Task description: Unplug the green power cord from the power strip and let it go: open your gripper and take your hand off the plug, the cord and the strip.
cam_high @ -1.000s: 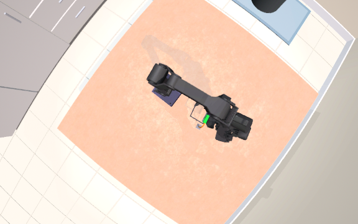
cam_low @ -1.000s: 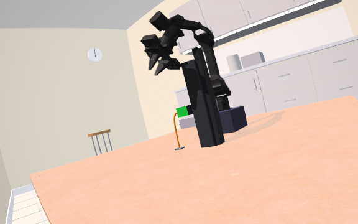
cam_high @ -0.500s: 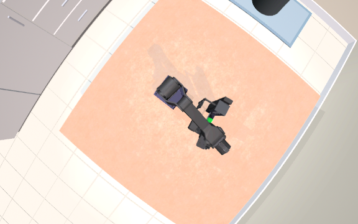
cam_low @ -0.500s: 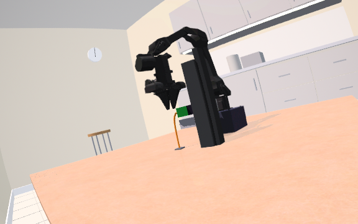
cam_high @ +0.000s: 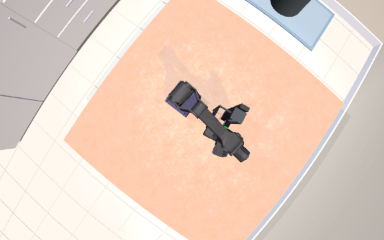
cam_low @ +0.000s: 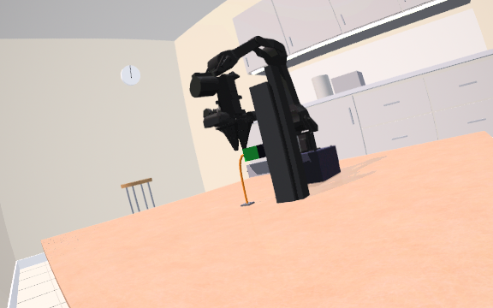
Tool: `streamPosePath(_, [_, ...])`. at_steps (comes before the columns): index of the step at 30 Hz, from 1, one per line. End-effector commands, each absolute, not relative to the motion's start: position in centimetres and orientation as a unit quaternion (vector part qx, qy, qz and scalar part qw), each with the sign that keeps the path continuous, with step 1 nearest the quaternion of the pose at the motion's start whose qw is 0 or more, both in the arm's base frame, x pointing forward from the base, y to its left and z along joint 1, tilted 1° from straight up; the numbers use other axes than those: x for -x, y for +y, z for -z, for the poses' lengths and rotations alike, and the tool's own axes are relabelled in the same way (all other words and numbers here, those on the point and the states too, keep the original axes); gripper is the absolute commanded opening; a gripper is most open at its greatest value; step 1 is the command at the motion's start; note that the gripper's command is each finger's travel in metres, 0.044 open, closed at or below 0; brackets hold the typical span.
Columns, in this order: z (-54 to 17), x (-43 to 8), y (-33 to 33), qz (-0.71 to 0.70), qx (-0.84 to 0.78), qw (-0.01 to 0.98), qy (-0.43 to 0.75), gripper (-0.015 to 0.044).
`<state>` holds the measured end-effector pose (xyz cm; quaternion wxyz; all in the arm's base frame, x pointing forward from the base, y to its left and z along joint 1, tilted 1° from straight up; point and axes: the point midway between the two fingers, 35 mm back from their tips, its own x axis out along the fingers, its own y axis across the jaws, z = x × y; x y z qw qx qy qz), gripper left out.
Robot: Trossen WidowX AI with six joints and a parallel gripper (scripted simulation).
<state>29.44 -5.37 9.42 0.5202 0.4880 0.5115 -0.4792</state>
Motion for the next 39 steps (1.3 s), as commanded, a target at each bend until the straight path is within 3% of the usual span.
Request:
streamPosePath(1, [-9.5, -29.3, -4.6, 0.478, -0.490, 0.519, 0.512, 0.0160])
streamPosePath(28, [-8.3, -29.1, -2.9, 0.477, -0.490, 0.519, 0.512, 0.0160])
streamPosePath(32, [-8.5, -29.1, -2.9, 0.477, -0.489, 0.521, 0.512, 0.0055])
streamPosePath(39, [-8.5, -29.1, -2.9, 0.477, -0.489, 0.521, 0.512, 0.0008])
